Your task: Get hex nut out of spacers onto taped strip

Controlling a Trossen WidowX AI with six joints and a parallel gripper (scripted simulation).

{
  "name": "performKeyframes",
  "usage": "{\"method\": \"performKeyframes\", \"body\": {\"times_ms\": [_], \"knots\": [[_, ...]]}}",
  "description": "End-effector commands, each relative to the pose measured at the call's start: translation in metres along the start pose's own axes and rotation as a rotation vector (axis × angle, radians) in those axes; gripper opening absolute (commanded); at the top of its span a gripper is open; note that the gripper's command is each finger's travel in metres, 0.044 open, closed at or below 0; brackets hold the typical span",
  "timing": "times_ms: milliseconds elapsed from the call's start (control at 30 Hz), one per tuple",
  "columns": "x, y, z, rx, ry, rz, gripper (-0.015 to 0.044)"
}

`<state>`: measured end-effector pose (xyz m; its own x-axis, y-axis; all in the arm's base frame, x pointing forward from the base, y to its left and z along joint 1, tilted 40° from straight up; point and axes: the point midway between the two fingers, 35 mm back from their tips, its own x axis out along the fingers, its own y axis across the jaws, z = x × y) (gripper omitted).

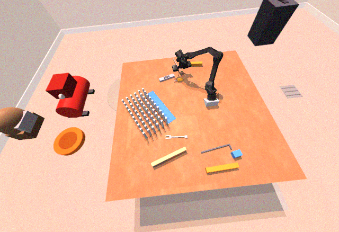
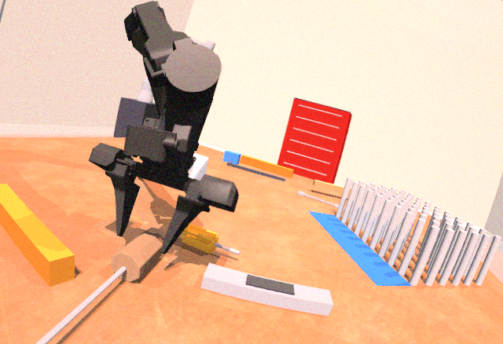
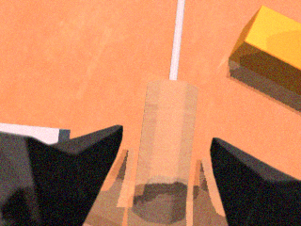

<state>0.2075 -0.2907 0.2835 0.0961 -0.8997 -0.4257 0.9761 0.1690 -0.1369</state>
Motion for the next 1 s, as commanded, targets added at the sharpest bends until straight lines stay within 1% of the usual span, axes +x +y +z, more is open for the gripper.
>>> {"method": "performKeyframes", "body": {"times_ms": [0,400,533,767,933,967], "knots": [[0.008,0.000,-0.006,-0.007,0.005,0.002,0.0280],[0.022,-0.001,-0.013,-0.009,0.001,0.003,0.0280],[0.022,-0.001,-0.013,-0.009,0.001,0.003,0.0175],[0.022,-0.001,-0.013,-0.009,0.001,0.003,0.0128],[0.009,0.005,-0.005,-0.004,0.011,0.004,0.0000],[0.005,0.006,-0.003,-0.003,0.013,0.005,0.0000]]}}
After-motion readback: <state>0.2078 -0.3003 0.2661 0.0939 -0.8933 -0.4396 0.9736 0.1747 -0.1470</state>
